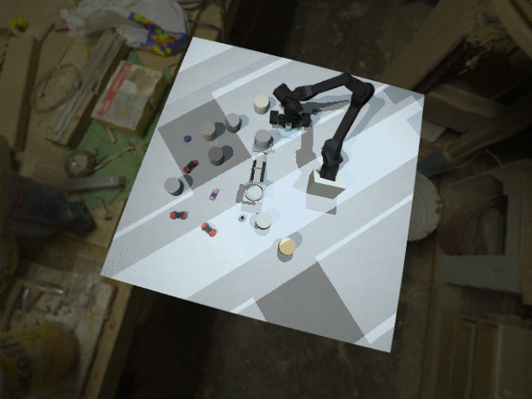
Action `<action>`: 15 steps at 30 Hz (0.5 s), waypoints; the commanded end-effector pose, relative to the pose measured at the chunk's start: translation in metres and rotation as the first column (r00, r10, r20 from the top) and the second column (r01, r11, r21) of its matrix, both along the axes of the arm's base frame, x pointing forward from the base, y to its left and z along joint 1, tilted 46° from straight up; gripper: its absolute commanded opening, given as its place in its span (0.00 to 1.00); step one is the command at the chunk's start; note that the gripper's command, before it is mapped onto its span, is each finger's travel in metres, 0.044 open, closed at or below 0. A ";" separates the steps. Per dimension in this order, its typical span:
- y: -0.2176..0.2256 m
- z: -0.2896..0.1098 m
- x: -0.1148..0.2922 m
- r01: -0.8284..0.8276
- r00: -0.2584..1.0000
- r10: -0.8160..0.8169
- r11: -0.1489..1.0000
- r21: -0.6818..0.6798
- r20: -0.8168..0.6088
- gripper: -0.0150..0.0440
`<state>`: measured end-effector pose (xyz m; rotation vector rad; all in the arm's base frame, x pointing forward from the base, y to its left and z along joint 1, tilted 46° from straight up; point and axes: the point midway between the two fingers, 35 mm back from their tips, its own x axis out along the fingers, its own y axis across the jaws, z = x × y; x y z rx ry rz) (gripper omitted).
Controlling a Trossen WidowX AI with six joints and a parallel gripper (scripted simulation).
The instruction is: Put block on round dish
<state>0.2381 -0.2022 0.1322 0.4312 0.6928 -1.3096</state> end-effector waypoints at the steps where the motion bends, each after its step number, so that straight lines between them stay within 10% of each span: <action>1: 0.000 0.000 0.000 0.001 1.000 -0.001 1.000 -0.001 0.001 0.57; 11: 0.007 0.006 0.000 0.001 1.000 -0.001 1.000 0.002 0.000 1.00; 15: 0.041 0.037 -0.005 -0.004 1.000 0.004 1.000 0.006 -0.003 1.00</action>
